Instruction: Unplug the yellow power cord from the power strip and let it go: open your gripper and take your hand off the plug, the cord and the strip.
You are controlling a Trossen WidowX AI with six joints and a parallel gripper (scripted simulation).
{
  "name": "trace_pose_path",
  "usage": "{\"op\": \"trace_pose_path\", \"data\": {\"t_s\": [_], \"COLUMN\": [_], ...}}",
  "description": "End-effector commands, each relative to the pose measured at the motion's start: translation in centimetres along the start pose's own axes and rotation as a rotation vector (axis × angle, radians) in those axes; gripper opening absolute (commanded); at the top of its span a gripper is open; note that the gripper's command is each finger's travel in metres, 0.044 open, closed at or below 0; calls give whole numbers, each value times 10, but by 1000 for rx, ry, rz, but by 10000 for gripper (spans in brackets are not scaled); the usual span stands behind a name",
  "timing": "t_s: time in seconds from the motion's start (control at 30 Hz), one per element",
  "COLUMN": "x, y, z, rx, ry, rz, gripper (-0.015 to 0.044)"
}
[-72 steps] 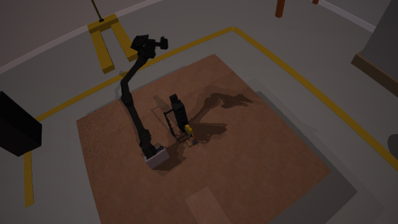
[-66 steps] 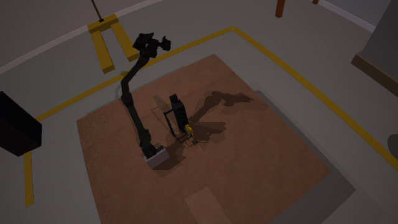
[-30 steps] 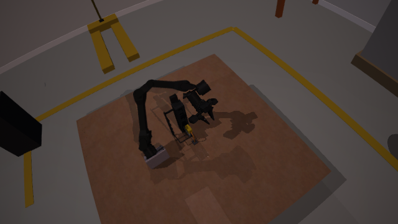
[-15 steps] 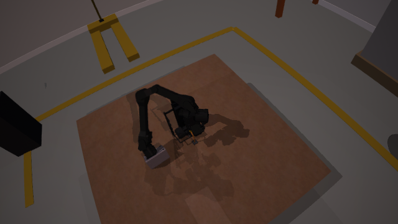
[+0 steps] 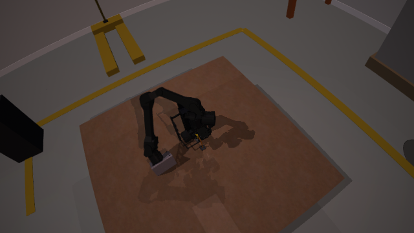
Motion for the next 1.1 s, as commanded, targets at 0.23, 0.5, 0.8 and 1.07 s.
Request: {"op": "trace_pose_path", "data": {"t_s": [0.23,0.5,0.8,1.07], "x": [-18,-27,-27,-27], "y": [0,1,11,10], "z": [2,2,2,3], "rx": [1,1,1,-2], "ry": [8,8,8,1], "rz": [5,6,6,4], "gripper": [160,160,160,48]}}
Point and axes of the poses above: the point midway between the two fingers, 35 mm back from their tips, its own y axis out along the fingers, its own z axis across the jaws, x = y × z, the point moved 10 cm from there along -y, back along the fingers, and after that the axes turned 8 degrees about -y, right-handed, at the moved point
